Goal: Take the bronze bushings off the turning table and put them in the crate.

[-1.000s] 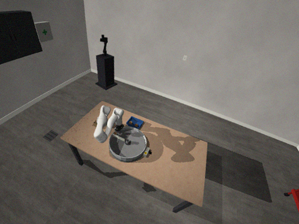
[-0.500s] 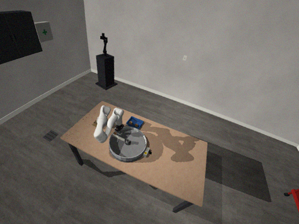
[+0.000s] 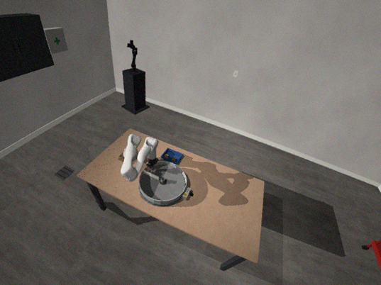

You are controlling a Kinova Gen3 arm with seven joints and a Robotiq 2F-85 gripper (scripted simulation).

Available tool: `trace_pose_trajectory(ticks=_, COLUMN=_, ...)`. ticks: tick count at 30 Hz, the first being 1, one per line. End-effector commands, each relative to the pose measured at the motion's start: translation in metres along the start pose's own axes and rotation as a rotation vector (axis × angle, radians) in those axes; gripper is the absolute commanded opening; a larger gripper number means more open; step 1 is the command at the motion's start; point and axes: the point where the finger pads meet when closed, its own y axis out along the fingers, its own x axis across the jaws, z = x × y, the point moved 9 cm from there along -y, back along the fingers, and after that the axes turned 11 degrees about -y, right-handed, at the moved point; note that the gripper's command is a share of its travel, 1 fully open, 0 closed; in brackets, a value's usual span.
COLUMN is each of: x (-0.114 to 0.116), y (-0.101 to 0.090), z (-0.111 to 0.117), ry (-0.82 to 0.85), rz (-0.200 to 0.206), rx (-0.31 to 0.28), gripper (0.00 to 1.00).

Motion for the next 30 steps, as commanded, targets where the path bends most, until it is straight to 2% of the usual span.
trace_pose_trajectory(ticks=1, x=0.0, y=0.0, z=0.0, ry=0.0, rz=0.0, rx=-0.001, gripper=0.0)
trace_pose_trajectory(ticks=7, x=0.0, y=-0.008, z=0.0, ry=0.0, rz=0.0, rx=-0.001, gripper=0.0)
trace_pose_trajectory(ticks=19, x=0.0, y=-0.008, z=0.0, ry=0.0, rz=0.0, rx=-0.001, gripper=0.0)
trace_pose_trajectory(ticks=24, x=0.0, y=-0.015, z=0.0, ry=0.0, rz=0.0, rx=-0.001, gripper=0.0)
trace_pose_trajectory(ticks=30, x=0.0, y=-0.015, z=0.0, ry=0.0, rz=0.0, rx=-0.001, gripper=0.0)
